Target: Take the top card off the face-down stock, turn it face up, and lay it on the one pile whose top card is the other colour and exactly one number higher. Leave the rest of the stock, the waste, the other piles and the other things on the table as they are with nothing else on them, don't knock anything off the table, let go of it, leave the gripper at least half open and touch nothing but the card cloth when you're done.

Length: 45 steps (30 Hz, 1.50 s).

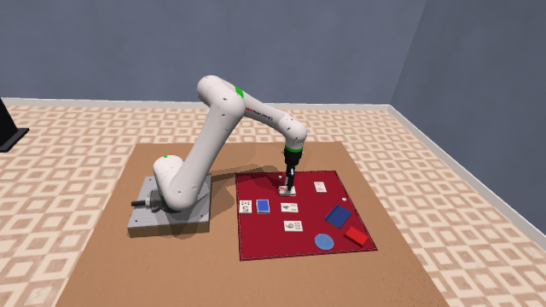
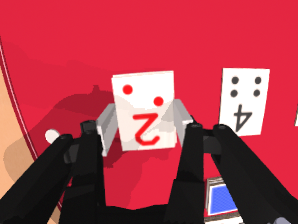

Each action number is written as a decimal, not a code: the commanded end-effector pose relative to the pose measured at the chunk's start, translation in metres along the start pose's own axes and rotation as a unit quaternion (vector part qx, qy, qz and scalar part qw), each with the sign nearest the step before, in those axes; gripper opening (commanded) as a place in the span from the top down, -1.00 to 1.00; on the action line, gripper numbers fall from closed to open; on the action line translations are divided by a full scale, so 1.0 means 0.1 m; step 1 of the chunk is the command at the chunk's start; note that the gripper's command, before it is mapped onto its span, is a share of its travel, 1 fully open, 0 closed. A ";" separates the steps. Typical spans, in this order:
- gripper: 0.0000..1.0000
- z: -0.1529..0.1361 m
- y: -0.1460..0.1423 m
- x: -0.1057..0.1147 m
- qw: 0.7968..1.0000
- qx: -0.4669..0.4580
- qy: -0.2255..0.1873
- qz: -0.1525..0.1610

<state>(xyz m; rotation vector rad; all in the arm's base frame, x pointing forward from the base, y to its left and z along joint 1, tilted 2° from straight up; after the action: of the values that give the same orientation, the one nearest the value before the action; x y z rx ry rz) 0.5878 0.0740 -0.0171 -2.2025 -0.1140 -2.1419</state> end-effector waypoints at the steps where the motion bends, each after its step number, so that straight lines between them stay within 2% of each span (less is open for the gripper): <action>1: 0.18 0.00 0.00 -0.01 1.000 0.000 0.000 0.000; 13: 0.18 0.00 0.00 -0.01 1.000 0.000 0.000 0.000; 14: 0.01 0.00 0.00 -0.01 1.000 0.000 0.000 0.000; 45: 0.01 0.00 0.00 -0.01 1.000 0.000 0.000 0.000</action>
<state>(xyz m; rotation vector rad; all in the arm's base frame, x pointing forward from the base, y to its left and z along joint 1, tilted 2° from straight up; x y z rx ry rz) 0.5878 0.0739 -0.0182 -2.2024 -0.1143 -2.1419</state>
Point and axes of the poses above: the point where the finger pads meet when closed, its own x axis back along the fingers, its own y axis across the jaws, z = x × y, the point moved 3 cm from there along x, back along the fingers, and after that the axes turned 15 degrees about x, right-handed, at the moved point
